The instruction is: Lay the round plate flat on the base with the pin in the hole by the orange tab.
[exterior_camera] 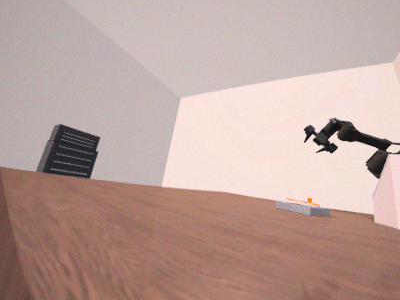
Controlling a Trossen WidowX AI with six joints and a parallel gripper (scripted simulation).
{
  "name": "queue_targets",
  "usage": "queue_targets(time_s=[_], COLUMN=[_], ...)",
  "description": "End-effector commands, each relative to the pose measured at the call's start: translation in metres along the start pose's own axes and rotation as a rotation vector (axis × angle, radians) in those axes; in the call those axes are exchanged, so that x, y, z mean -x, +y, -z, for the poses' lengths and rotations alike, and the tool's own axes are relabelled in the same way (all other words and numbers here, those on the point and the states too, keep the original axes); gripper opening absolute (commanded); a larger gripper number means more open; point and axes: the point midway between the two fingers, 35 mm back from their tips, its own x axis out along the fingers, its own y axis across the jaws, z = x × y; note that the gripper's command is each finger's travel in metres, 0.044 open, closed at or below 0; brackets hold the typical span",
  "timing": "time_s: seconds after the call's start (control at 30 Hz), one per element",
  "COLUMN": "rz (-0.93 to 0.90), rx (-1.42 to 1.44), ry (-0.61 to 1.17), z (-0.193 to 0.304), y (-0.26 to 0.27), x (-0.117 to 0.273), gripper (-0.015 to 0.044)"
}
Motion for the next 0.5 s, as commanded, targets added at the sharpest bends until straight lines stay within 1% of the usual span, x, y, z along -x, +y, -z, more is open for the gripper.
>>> queue_targets(time_s=[0.0,0.03,0.07,0.17,0.23,0.27,0.3,0.37,0.47], rz=[0.006,0.024,0.055,0.188,0.249,0.258,0.285,0.389,0.507], rx=[0.035,0.139,0.312,0.944,1.183,1.218,1.321,1.665,1.99], ry=[-0.002,-0.008,-0.018,-0.054,-0.068,-0.07,-0.076,-0.096,-0.113], z=[-0.002,-0.01,-0.023,-0.081,-0.106,-0.11,-0.121,-0.16,-0.197], y=[-0.003,-0.011,-0.023,-0.06,-0.069,-0.07,-0.073,-0.078,-0.077], x=[0.0,-0.001,-0.002,-0.002,-0.001,0.0,0.0,0.004,0.009], gripper=[0.0374,0.0347,0.0321,0.0242,0.019,0.0164,0.0137,0.0085,0.0006])
